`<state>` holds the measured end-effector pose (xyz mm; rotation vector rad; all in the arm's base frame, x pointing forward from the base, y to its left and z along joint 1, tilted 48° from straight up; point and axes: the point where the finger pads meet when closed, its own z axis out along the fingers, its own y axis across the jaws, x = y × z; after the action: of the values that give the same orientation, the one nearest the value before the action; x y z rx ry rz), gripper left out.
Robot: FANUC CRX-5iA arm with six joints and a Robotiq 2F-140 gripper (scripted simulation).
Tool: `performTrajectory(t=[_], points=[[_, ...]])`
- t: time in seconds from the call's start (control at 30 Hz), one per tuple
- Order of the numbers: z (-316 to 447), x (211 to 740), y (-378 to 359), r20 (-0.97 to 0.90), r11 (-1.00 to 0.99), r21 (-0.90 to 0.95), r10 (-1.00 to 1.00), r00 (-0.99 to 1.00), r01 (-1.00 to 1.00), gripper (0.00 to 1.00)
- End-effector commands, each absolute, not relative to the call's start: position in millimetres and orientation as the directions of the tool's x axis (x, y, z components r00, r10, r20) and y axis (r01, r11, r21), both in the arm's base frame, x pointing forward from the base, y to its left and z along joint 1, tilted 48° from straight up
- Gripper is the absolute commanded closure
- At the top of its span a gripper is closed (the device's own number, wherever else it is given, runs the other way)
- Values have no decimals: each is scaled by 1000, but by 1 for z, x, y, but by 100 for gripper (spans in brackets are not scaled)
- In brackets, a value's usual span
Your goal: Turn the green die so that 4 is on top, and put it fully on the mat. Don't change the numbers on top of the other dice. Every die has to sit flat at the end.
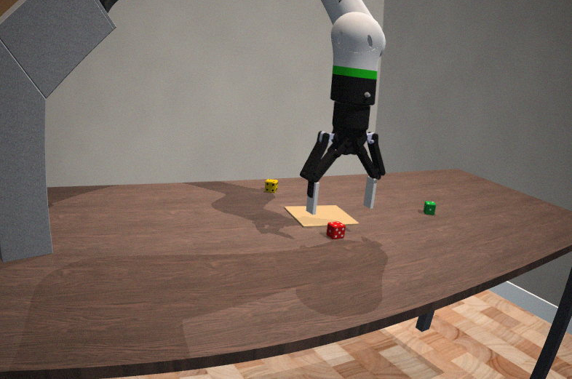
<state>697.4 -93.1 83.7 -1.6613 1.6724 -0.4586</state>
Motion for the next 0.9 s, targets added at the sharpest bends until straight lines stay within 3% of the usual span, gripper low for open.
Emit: performTrajectory(t=[0.0,0.87], points=[[84,697,-93,-240,105,-698,-966,93,-709,0],[88,701,-93,-240,105,-698,-966,93,-709,0]])
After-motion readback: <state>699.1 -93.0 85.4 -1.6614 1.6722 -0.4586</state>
